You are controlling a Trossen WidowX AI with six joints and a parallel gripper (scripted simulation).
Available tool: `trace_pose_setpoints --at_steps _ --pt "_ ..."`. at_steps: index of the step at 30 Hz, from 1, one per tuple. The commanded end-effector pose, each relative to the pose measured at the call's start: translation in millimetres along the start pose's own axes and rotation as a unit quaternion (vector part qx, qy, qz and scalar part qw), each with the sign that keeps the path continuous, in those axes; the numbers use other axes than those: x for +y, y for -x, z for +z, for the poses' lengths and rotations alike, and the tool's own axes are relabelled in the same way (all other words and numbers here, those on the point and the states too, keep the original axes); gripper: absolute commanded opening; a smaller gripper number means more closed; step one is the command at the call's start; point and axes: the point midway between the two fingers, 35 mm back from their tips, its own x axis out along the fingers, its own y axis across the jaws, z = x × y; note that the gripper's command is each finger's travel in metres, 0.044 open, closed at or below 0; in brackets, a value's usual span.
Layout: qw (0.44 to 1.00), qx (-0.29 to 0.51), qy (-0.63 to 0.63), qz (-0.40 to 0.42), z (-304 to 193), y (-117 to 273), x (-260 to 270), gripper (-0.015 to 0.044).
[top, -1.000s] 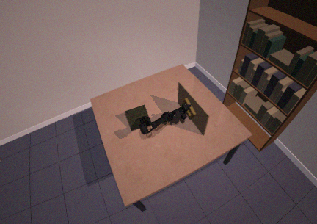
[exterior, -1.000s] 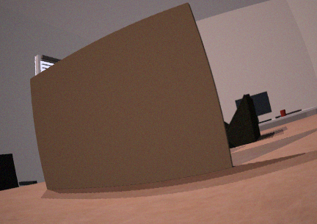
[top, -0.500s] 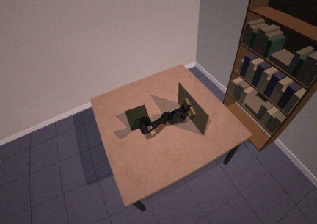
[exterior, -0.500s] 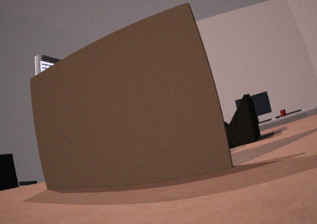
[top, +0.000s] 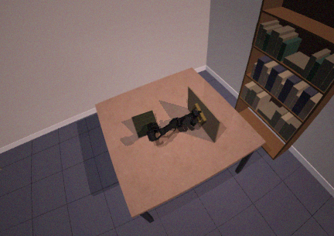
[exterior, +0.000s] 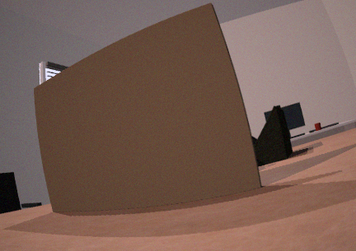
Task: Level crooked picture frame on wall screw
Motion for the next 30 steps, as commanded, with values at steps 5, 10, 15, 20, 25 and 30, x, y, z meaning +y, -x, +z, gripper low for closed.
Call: trace_pose_setpoints --at_steps 5,10,15,20,25,30 --pt "1.0 -0.002 0.001 -0.001 0.7 -0.2 -0.1 0.0" --pt "1.0 -0.002 0.001 -0.001 0.3 -0.1 0.9 0.0" --pt "1.0 -0.002 0.001 -0.001 0.0 0.0 2.4 0.0" --pt "1.0 -0.002 0.001 -0.001 -0.1 0.0 3.4 0.0" --pt "1.0 -0.002 0.001 -0.001 -0.1 0.0 4.0 0.0" --pt "1.0 -0.002 0.001 -0.001 -0.1 0.0 4.6 0.0"
